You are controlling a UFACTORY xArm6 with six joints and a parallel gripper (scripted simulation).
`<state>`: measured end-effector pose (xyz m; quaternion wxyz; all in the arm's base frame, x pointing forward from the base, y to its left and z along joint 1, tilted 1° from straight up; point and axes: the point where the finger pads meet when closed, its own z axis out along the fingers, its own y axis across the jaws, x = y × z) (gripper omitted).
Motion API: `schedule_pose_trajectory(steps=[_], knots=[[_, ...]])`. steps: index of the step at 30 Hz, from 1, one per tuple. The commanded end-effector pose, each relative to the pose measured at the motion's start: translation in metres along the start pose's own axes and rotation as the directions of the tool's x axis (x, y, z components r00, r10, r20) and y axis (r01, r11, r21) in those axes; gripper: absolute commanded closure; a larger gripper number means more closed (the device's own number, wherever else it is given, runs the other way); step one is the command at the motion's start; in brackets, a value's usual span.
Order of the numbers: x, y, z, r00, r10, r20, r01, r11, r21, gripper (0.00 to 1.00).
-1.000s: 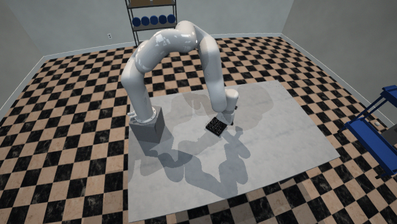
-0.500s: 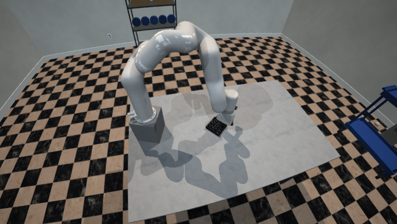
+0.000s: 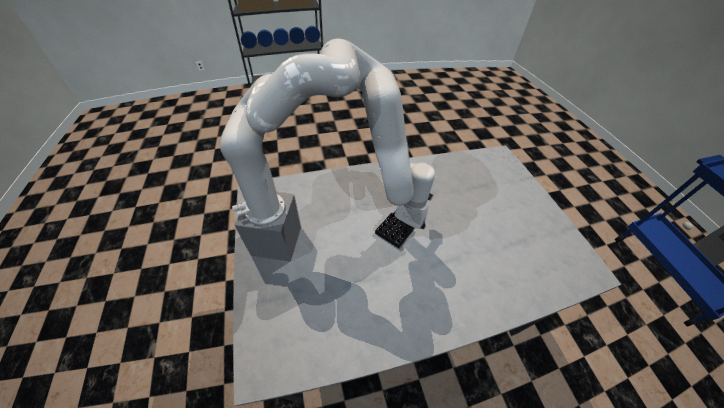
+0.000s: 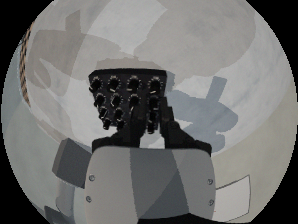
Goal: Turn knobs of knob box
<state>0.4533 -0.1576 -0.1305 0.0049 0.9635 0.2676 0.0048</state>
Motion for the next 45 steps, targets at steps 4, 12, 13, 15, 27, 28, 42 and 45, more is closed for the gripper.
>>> schedule_pose_trajectory(steps=[4,12,13,15,27,28,42,45], knots=[[0.0011,0.0013,-0.0013,1.000,0.000,-0.003,0.000,1.000,-0.003,0.81],[0.0011,0.0013,-0.0013,1.000,0.000,-0.003,0.000,1.000,-0.003,0.81],[0.0011,0.0013,-0.0013,1.000,0.000,-0.003,0.000,1.000,-0.003,0.81],[0.0011,0.0013,-0.0013,1.000,0.000,-0.003,0.000,1.000,-0.003,0.92],[0.0011,0.0013,-0.0013,1.000,0.000,-0.003,0.000,1.000,-0.003,0.92],[0.0011,0.0013,-0.0013,1.000,0.000,-0.003,0.000,1.000,-0.003,0.92],[0.0011,0.0013,-0.0013,1.000,0.000,-0.003,0.000,1.000,-0.003,0.92],[0.0011,0.0013,-0.0013,1.000,0.000,-0.003,0.000,1.000,-0.003,0.92]])
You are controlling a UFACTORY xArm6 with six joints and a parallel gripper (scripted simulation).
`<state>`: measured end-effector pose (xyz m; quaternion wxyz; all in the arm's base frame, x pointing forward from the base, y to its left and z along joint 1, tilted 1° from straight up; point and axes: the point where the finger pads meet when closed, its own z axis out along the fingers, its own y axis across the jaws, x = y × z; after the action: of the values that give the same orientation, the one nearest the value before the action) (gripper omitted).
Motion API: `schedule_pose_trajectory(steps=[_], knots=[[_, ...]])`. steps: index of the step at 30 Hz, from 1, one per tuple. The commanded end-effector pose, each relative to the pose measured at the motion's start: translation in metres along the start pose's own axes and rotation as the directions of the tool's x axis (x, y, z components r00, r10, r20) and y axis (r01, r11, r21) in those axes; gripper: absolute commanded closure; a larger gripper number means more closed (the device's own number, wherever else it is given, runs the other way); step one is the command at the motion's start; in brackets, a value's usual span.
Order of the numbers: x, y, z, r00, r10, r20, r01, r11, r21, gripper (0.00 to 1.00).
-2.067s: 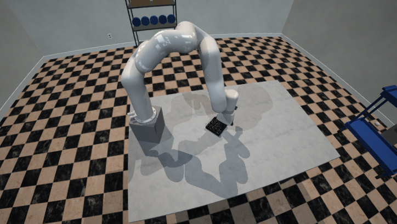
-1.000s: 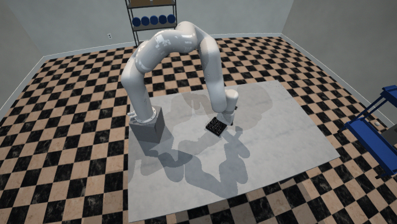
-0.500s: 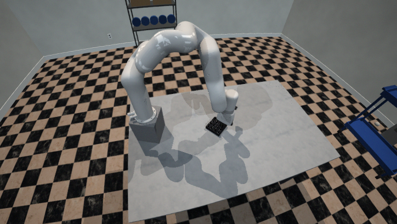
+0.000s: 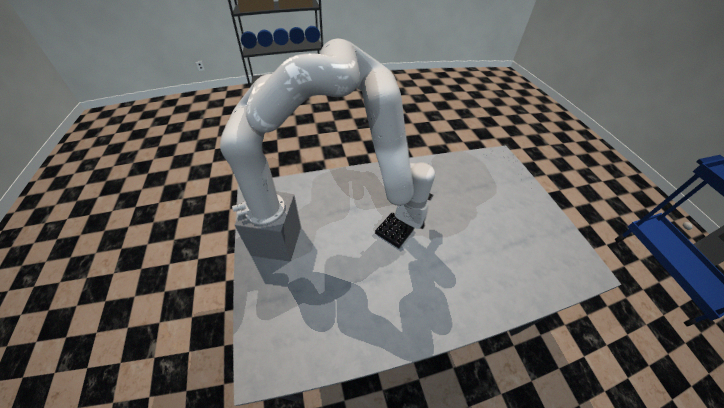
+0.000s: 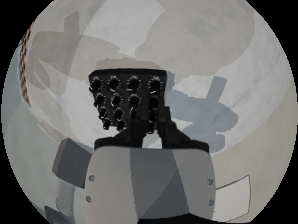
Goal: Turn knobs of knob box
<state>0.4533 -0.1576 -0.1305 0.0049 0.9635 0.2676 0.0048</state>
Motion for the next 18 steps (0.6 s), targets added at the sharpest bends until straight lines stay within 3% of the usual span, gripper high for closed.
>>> schedule_pose_trajectory(steps=[1,18], knots=[[0.0011,0.0013,-0.0013,1.000,0.000,-0.002,0.000,1.000,-0.003,0.92],[0.0011,0.0013,-0.0013,0.999,0.036,-0.003,-0.036,0.999,-0.003,0.92]])
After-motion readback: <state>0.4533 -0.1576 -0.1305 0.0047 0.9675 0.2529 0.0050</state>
